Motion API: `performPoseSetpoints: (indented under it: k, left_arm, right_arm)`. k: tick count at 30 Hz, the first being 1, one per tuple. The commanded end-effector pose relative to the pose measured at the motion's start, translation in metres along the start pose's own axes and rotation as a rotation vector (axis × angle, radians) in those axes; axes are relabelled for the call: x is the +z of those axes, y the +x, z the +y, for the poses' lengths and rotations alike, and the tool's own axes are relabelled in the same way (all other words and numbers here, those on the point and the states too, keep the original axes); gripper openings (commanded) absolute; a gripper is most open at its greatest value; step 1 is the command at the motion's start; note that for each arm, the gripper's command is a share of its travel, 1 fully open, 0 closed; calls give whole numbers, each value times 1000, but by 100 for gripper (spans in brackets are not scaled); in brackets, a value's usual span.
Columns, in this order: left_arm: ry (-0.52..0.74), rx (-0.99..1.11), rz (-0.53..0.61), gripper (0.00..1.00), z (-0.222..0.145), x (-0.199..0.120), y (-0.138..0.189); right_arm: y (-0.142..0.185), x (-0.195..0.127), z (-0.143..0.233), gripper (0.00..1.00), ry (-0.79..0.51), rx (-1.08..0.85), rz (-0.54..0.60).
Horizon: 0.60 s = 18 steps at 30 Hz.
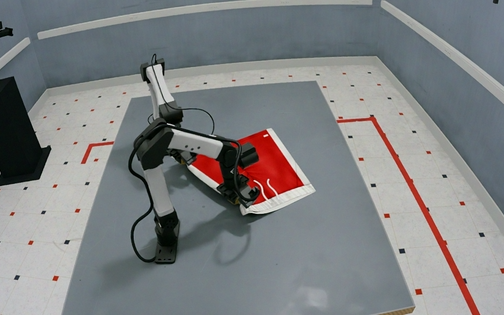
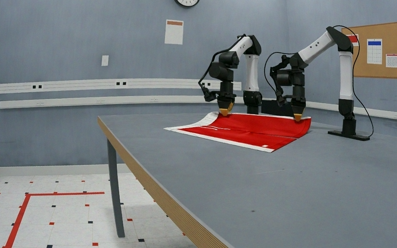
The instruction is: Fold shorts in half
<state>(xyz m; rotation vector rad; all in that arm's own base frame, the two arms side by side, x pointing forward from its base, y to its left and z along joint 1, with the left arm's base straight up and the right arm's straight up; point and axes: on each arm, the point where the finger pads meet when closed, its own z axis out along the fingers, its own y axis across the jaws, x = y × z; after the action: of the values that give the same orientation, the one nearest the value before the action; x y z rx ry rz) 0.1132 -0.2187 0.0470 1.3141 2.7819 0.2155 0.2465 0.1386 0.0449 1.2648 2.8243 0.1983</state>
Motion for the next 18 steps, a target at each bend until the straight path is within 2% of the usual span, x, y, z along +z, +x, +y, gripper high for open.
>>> performPoseSetpoints:
  k: [1,6,9,18]
  left_arm:
    - [9,-27,-3,0,-13,-9,-5]
    - [9,-4,-6,0,-18,-9,-5]
    - [7,-34,1,0,-28,-9,-4]
    - [9,-26,1,0,-54,-11,-4]
  right_arm:
    - [-11,-11,-4,0,-47,-7,-47]
    - [-12,-14,-6,0,-52,0,-50]
    - [-9,-9,-31,0,-1,-4,-37]
    - [-10,-10,-54,0,-5,-5,-41]
